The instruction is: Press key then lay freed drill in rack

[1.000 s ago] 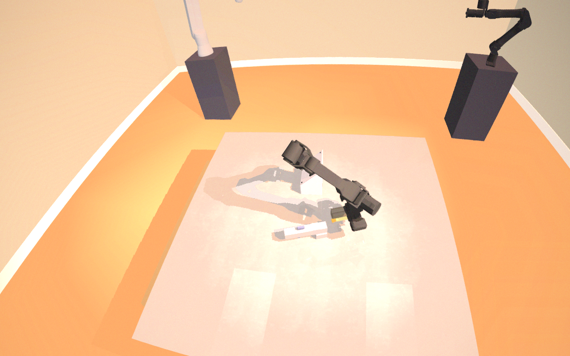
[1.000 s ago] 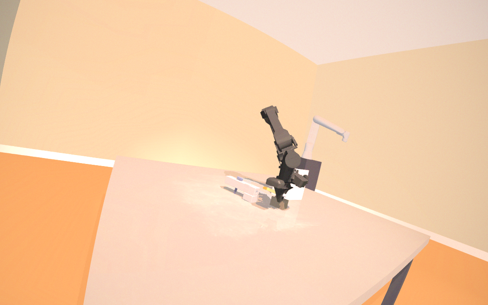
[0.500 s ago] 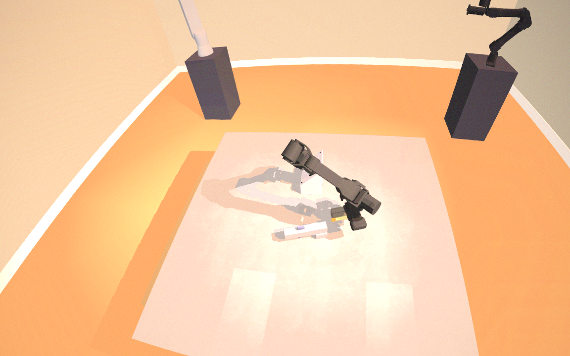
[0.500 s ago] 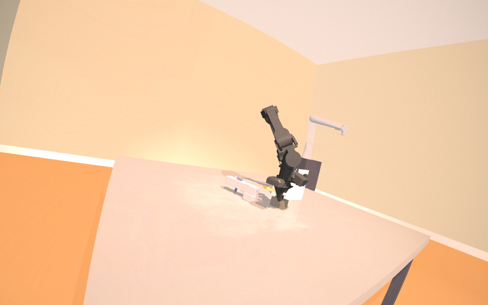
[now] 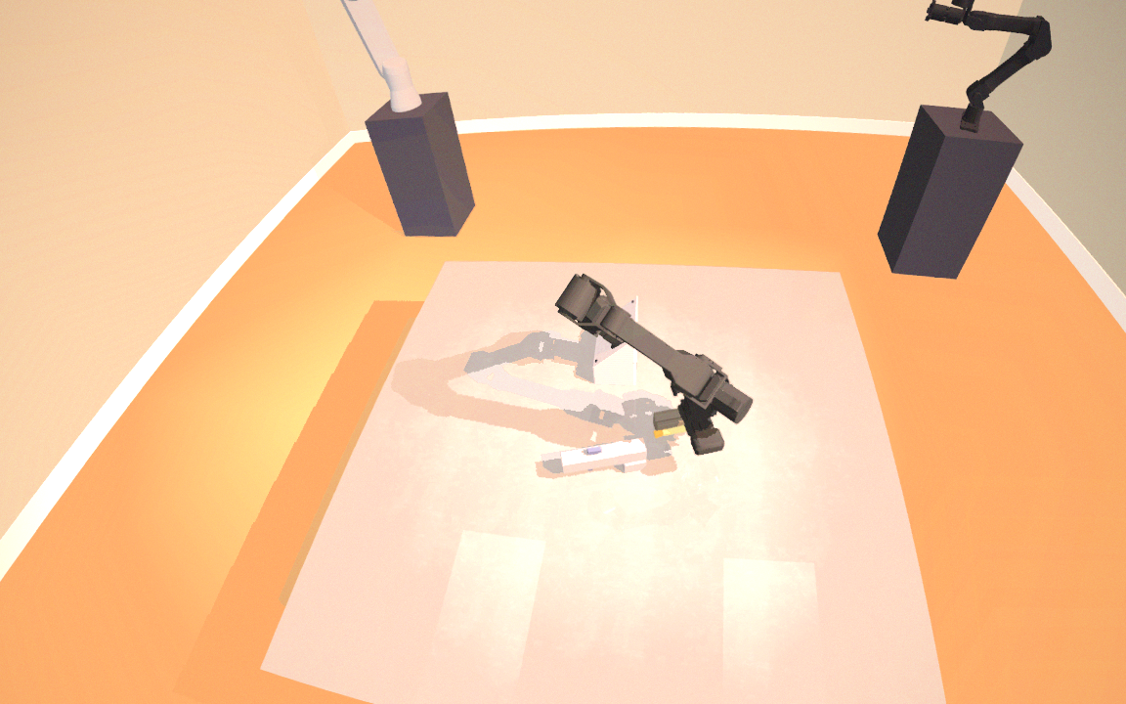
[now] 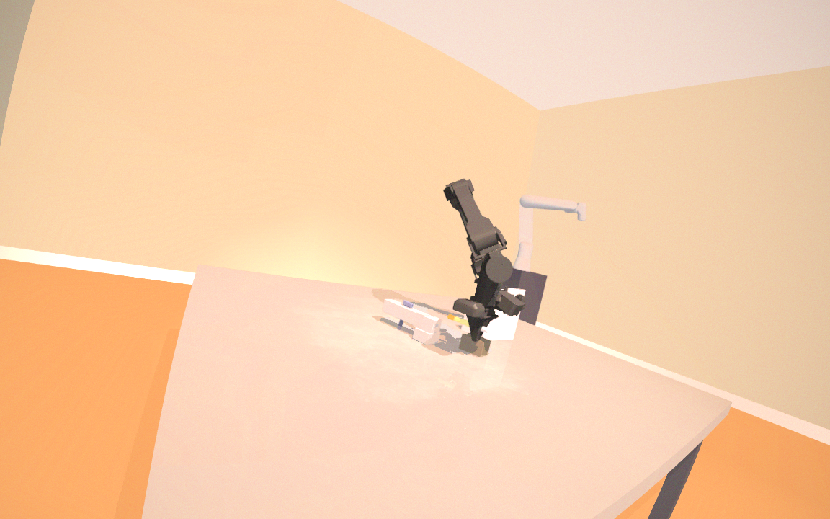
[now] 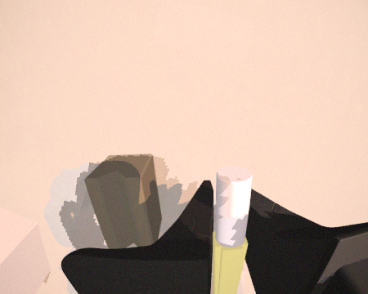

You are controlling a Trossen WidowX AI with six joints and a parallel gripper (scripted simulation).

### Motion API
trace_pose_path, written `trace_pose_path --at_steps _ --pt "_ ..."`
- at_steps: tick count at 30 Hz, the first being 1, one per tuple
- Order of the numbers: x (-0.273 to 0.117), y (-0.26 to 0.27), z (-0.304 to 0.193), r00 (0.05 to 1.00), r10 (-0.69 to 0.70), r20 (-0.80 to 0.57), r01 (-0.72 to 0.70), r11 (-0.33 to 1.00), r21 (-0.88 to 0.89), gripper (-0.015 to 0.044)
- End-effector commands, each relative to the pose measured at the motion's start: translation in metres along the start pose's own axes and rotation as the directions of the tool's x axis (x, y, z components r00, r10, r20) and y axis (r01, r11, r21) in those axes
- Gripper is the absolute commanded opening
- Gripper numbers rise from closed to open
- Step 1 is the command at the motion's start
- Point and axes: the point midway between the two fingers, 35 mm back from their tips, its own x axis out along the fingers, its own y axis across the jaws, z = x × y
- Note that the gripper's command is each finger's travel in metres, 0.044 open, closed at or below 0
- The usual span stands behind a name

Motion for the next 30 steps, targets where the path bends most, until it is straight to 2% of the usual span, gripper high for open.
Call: trace_pose_path --at_steps 1,30 --pt "-0.0028 -0.0019 0.0003 1.0 -0.003 0.005 0.003 1.0 0.007 0.0" --pt "-0.0074 -0.0032 -0.0003 1.0 -0.003 0.005 0.003 1.0 0.007 0.0"
